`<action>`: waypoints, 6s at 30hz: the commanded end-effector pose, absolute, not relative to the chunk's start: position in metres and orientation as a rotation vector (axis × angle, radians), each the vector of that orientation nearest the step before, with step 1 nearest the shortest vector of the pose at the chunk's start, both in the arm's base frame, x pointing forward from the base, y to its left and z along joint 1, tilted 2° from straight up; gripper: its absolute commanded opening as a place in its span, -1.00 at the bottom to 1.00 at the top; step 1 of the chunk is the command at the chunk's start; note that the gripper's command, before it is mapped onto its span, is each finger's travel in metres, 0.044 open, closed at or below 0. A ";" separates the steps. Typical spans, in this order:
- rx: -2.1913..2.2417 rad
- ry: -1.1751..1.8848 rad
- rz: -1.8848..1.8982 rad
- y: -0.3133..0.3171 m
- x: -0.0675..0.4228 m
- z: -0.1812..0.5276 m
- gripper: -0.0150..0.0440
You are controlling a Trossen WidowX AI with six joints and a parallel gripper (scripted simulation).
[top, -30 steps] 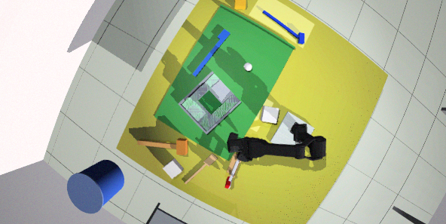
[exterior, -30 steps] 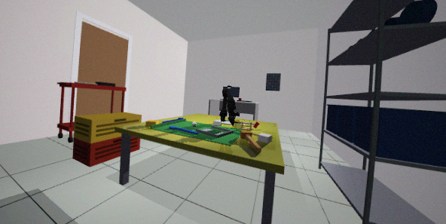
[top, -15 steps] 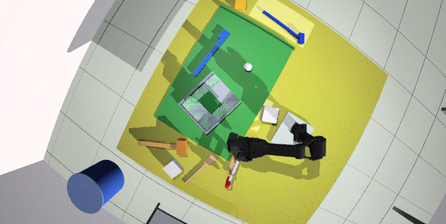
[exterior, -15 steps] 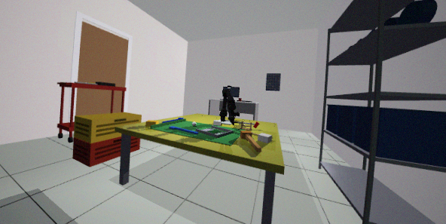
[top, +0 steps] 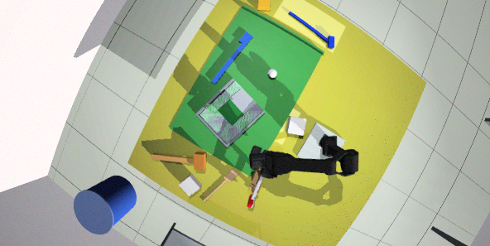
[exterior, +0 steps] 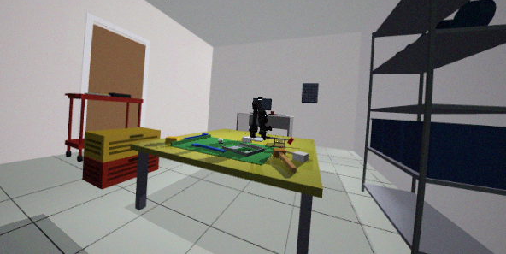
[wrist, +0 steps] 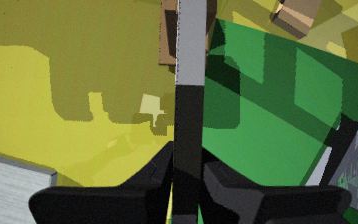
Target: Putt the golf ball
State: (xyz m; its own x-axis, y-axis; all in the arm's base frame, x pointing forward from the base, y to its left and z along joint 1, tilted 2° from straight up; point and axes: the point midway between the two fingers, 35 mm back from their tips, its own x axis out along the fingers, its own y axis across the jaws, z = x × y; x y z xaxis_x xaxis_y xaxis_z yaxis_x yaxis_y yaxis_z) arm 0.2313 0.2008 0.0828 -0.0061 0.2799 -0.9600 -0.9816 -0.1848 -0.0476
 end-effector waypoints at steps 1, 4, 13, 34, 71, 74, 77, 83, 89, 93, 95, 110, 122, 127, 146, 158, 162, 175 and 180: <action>-1.139 0.861 1.448 0.203 0.234 0.108 -0.49; -1.139 0.861 1.448 0.203 0.233 0.124 -0.49; -1.139 0.861 1.448 0.198 0.227 0.169 -0.49; -0.895 1.076 1.100 0.117 0.265 0.164 -0.49; -0.216 1.436 0.290 -0.069 0.246 0.167 -0.49; -0.157 1.453 0.224 -0.082 0.239 0.167 -0.49; -0.098 1.467 0.158 -0.094 0.231 0.167 -0.49; 0.022 1.492 0.025 -0.117 0.214 0.168 -0.49; 0.143 1.509 -0.108 -0.137 0.195 0.169 -0.49; 0.221 1.516 -0.193 -0.149 0.181 0.169 -0.49; 0.235 1.516 -0.207 -0.151 0.179 0.169 -0.49; 0.235 1.516 -0.207 -0.151 0.181 0.135 -0.49; 0.235 1.516 -0.207 -0.150 0.182 0.120 -0.49; 0.235 1.516 -0.207 -0.150 0.182 0.111 -0.49; 0.236 1.519 -0.201 -0.150 0.182 0.103 -0.49; 0.233 1.517 -0.209 -0.179 0.174 0.099 -0.49; 0.233 1.517 -0.209 -0.179 0.174 0.099 -0.49; 0.241 1.517 -0.203 -0.084 0.210 0.102 -0.49; 0.243 1.514 -0.199 -0.045 0.213 0.103 -0.49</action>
State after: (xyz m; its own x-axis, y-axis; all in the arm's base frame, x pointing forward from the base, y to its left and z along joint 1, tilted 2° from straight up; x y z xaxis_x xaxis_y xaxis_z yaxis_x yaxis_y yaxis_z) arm 0.2125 -0.0683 0.1017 0.0429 0.0220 -0.9988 0.2690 0.9626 0.0328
